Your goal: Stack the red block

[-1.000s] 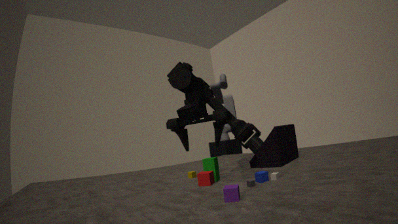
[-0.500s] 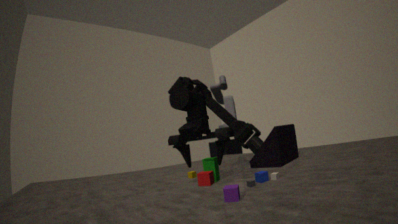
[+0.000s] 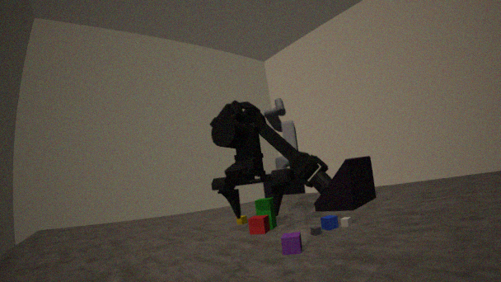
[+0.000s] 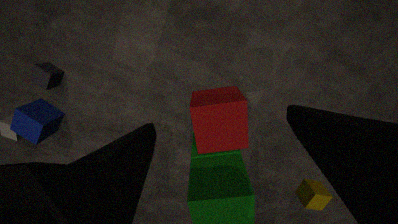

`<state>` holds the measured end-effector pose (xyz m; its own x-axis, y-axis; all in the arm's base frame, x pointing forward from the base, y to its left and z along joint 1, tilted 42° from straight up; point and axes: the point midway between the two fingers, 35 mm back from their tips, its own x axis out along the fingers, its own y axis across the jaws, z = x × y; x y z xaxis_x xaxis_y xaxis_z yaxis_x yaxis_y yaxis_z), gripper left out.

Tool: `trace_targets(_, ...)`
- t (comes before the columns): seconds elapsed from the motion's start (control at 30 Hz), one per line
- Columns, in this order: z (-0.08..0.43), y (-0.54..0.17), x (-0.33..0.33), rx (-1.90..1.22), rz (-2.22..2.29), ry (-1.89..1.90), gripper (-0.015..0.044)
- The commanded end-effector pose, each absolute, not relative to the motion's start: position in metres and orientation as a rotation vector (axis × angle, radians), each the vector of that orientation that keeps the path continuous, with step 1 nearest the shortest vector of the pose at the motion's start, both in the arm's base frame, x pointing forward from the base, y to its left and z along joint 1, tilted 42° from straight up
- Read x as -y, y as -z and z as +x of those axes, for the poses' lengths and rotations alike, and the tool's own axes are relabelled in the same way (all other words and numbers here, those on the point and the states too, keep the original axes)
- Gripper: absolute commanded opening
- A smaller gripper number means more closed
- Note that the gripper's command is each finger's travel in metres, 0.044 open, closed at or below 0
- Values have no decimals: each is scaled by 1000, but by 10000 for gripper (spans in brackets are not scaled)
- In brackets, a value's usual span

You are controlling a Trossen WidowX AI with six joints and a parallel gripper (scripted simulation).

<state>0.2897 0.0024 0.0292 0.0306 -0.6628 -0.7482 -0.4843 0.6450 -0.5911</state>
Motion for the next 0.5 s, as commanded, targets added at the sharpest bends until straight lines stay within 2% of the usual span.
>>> trace_targets(0.0,288,-24,3,-1619,-974,178,440)
trace_targets(0.47,288,-8,19,-1619,-975,180,440)
